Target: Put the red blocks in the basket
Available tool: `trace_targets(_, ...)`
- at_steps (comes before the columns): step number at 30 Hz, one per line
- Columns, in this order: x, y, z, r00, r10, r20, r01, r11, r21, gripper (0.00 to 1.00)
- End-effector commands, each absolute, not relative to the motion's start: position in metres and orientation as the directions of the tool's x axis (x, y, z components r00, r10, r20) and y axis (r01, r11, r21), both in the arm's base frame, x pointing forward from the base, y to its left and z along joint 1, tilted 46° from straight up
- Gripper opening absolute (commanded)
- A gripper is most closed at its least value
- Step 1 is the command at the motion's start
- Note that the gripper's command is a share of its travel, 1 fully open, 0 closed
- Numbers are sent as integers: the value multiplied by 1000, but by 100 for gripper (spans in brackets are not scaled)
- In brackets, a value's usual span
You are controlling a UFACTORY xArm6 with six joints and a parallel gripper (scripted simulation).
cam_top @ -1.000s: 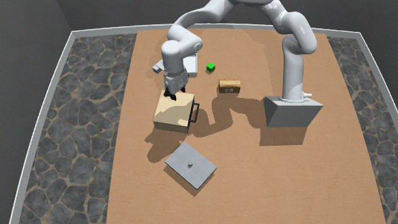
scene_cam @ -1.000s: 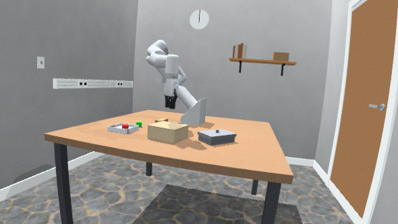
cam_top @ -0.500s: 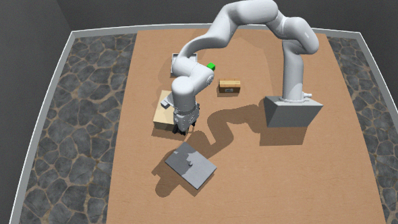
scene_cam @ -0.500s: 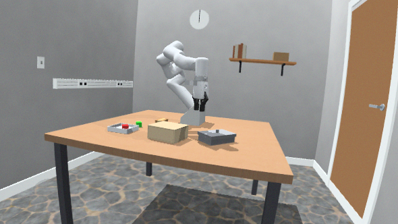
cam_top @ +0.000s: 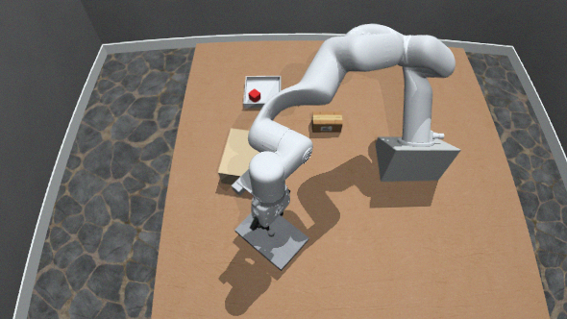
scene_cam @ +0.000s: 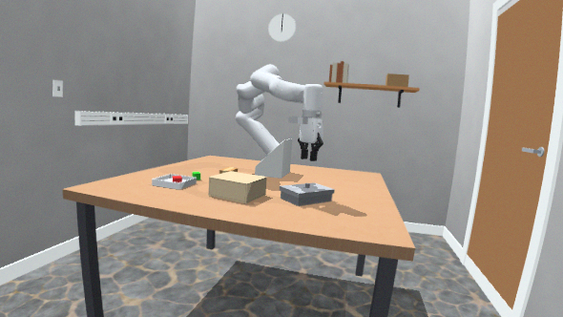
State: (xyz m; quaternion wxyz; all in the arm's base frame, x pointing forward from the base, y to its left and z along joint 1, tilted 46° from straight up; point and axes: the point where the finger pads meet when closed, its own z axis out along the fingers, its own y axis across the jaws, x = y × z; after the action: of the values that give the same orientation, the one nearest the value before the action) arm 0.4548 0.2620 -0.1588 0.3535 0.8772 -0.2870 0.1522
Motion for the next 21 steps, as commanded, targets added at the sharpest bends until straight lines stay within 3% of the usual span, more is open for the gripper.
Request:
trace_targets(1,458,267,-160,788,-396,471,-613,-575,542,56)
trace_targets(10,458,267,-160,788,-396,471,-613,-575,542,56)
trace_targets(11,458,267,-160,788,-396,471,-613,-575,542,44)
trace_targets(21,458,267,-160,788,-396,471,-613,-575,542,44)
